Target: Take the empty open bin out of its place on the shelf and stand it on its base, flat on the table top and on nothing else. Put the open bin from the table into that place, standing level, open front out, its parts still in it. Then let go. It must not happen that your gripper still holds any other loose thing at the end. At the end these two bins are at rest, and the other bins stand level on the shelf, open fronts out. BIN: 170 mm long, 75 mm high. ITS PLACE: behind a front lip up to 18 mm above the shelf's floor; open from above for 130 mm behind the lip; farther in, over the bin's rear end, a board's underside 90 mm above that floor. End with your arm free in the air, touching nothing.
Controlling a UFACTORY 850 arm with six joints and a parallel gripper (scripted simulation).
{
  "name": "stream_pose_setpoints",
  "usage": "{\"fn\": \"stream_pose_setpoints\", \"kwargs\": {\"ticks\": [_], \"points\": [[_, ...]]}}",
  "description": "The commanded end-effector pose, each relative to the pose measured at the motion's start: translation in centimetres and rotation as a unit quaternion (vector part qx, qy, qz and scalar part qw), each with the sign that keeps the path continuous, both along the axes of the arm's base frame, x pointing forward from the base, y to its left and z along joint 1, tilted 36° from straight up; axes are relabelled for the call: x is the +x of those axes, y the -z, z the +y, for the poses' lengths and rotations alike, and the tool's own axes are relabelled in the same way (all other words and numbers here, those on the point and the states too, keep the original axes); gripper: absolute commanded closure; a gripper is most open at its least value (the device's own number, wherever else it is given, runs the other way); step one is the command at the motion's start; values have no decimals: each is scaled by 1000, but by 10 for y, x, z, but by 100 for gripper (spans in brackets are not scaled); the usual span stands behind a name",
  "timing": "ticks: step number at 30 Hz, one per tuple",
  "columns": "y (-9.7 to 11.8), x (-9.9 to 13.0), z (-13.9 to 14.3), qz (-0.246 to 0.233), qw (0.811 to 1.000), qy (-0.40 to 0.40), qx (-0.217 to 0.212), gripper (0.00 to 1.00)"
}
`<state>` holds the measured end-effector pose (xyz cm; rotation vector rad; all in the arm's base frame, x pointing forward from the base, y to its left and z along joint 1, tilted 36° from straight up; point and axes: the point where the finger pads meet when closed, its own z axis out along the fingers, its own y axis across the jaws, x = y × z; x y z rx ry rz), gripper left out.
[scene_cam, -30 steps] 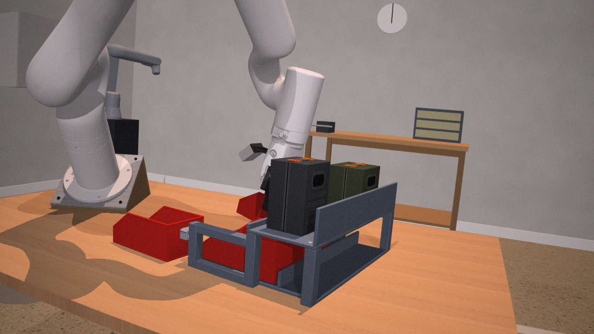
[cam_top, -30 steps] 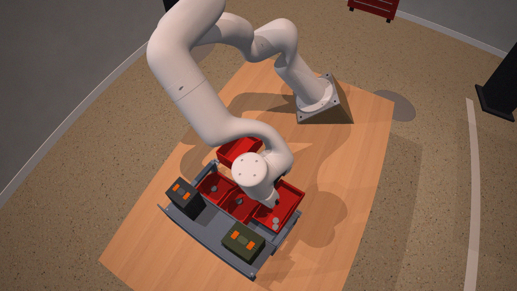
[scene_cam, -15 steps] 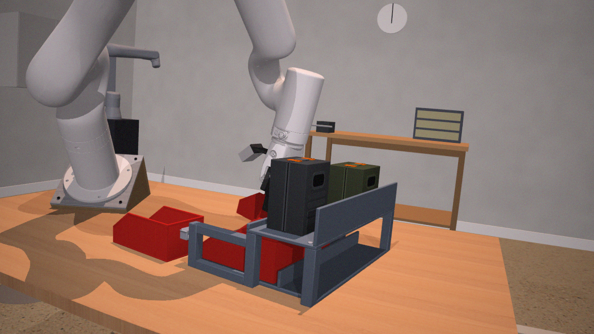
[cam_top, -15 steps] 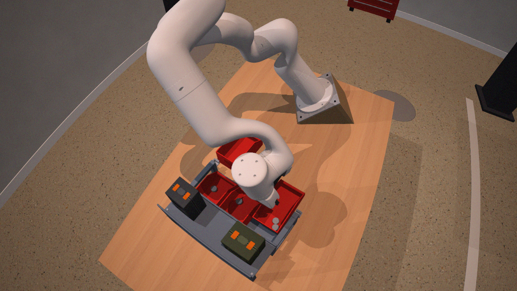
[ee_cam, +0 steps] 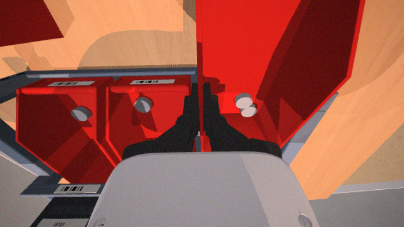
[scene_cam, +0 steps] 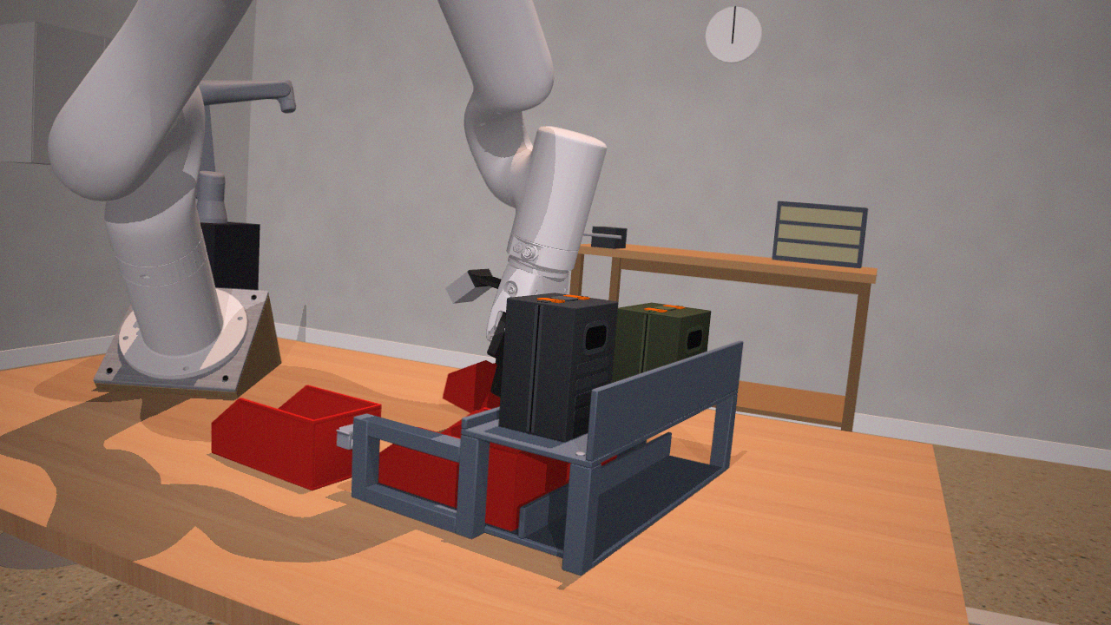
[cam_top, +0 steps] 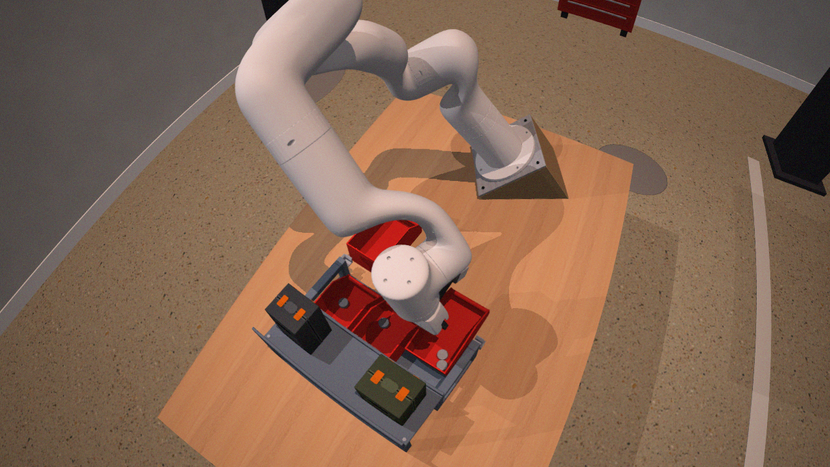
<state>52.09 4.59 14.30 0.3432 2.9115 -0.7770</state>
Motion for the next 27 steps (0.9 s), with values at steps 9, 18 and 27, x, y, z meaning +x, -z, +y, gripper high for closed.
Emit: {"fn": "stream_pose_setpoints", "kwargs": {"ticks": [9, 18, 27], "points": [[-1, 4, 0, -5, 1000, -3, -1, 100], [-2, 9, -1, -11, 1000, -6, -3, 100], [-3, 13, -2, -15, 1000, -9, -4, 100]]}}
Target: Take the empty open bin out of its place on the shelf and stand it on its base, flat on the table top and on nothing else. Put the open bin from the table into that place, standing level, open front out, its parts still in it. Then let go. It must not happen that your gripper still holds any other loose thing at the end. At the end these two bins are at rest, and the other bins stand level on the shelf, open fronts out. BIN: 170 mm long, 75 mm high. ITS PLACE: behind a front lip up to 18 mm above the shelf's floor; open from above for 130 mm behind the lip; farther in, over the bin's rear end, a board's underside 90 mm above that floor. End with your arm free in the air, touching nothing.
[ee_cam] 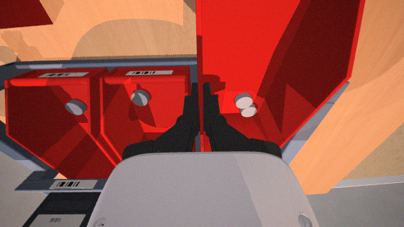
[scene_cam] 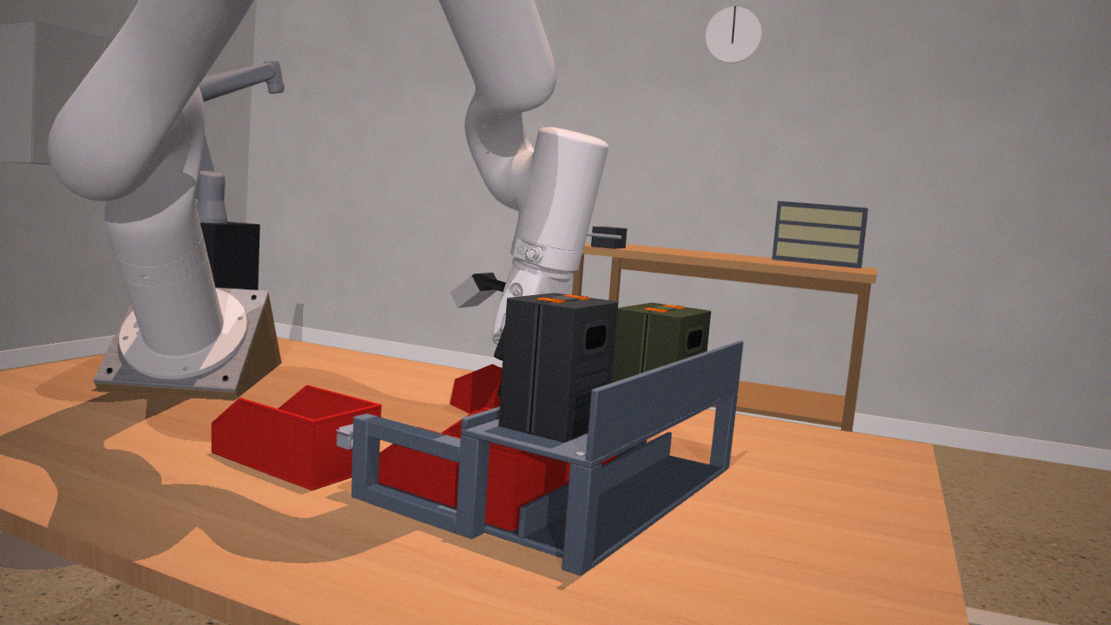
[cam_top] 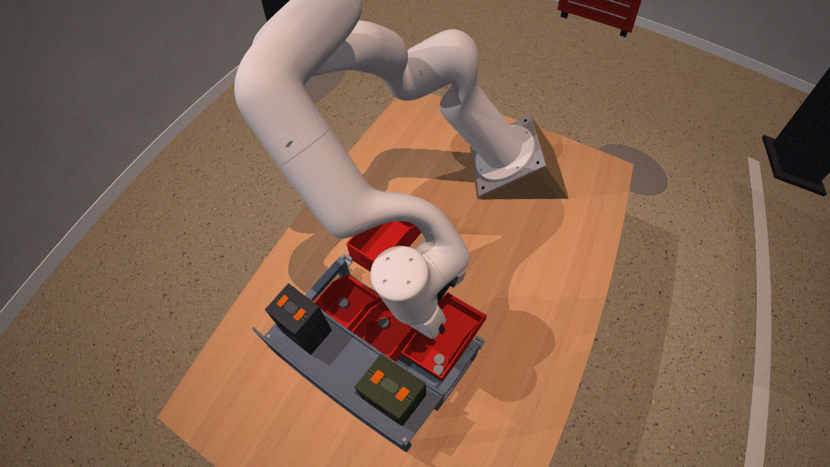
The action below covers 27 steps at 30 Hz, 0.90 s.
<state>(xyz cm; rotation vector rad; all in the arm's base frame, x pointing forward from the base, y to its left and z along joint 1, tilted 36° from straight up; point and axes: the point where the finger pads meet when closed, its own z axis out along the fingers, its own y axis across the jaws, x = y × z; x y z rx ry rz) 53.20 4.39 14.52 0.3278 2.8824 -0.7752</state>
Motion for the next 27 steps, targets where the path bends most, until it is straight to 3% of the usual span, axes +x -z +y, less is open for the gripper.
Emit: {"fn": "stream_pose_setpoints", "kwargs": {"ticks": [1, 27], "points": [[-1, 2, 0, -3, 1000, -1, 0, 100], [-2, 7, -1, -8, 1000, -4, -2, 100]]}}
